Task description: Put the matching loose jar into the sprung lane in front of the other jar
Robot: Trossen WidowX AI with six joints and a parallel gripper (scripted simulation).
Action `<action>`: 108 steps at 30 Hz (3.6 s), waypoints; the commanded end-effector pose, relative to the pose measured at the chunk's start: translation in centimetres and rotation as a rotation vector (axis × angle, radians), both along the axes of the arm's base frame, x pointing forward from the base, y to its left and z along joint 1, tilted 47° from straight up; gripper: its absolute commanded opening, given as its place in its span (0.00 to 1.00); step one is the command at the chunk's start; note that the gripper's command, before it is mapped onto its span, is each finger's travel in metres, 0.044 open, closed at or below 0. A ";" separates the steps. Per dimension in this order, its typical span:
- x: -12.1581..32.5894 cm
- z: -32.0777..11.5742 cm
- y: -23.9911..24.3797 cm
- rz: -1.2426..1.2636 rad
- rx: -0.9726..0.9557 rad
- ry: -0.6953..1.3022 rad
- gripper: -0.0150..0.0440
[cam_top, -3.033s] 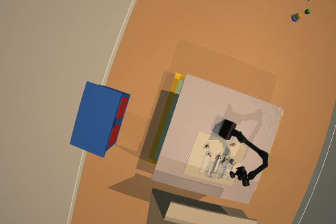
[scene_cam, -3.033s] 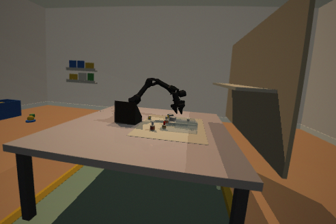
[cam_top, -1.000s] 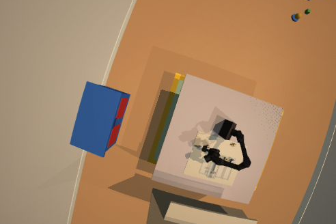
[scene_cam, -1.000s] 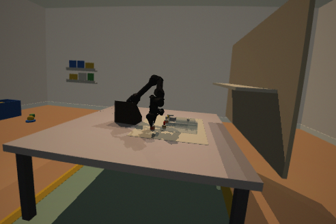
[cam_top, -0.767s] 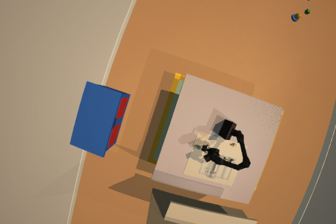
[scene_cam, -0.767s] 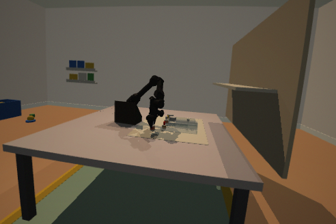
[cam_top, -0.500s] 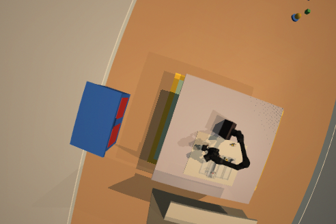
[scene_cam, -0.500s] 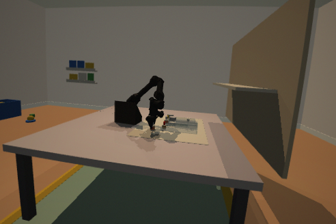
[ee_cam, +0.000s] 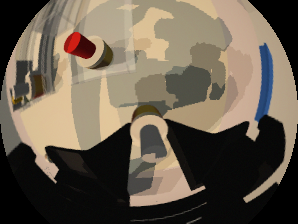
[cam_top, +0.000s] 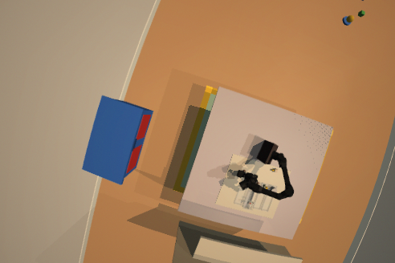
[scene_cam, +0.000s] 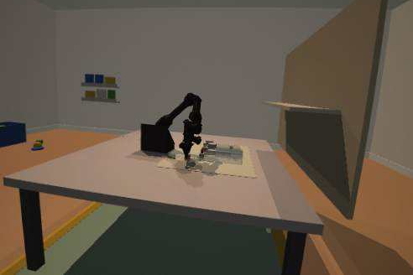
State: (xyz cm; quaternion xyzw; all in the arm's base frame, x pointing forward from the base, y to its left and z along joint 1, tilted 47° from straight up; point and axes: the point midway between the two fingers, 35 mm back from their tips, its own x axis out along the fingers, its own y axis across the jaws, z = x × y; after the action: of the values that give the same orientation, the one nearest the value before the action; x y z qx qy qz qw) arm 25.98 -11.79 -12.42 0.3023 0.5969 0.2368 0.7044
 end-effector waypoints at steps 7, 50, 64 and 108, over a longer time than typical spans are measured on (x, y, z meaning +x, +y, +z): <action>-1.0 3.7 -4.6 -0.008 -0.006 0.004 0.25; 3.3 16.3 8.3 0.007 0.008 -0.011 0.25; 3.7 14.6 10.0 0.007 0.009 -0.012 0.25; 5.7 14.7 9.8 0.007 0.008 -0.013 0.25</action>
State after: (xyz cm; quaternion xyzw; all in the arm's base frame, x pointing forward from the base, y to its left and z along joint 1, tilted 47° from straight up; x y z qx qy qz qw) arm 30.91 -1.79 2.07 0.3032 0.5992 0.2436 0.6998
